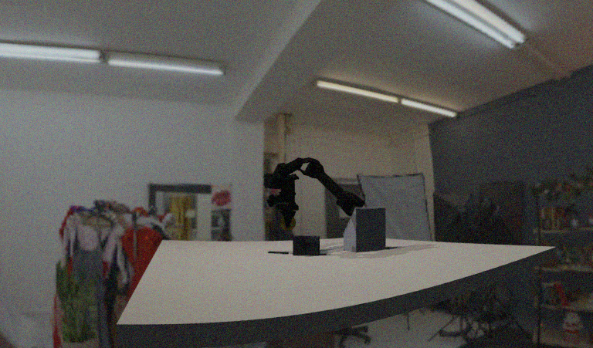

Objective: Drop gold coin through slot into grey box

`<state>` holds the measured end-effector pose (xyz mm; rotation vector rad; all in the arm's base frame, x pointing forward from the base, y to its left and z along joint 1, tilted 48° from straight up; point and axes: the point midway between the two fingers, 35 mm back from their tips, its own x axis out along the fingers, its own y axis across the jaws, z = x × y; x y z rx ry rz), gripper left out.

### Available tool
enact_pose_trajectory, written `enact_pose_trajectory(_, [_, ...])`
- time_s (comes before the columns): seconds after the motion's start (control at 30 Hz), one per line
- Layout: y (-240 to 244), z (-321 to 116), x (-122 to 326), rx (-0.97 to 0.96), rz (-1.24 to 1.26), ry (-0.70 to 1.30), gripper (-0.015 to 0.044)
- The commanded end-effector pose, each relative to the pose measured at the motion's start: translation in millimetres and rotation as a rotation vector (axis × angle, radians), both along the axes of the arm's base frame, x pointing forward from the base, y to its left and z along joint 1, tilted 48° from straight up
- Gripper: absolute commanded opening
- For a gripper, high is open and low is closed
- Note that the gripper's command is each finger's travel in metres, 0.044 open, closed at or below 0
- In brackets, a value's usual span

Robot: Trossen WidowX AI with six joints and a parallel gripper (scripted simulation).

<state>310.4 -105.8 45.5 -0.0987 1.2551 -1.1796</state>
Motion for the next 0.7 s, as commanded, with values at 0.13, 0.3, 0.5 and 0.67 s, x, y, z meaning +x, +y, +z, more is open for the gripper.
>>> enact_pose_trajectory(0.13, [13.7,-12.7,-13.2,0.005,-0.003,0.002,0.0000])
enact_pose_trajectory(0.3, [21.3,-19.3,-21.1,0.005,-0.004,0.002,0.0000])
enact_pose_trajectory(0.5, [30.3,-27.2,-31.7,0.004,-0.004,0.003,0.0000])
enact_pose_trajectory(0.67, [37.2,-33.5,-41.0,0.002,-0.005,0.003,0.0000])
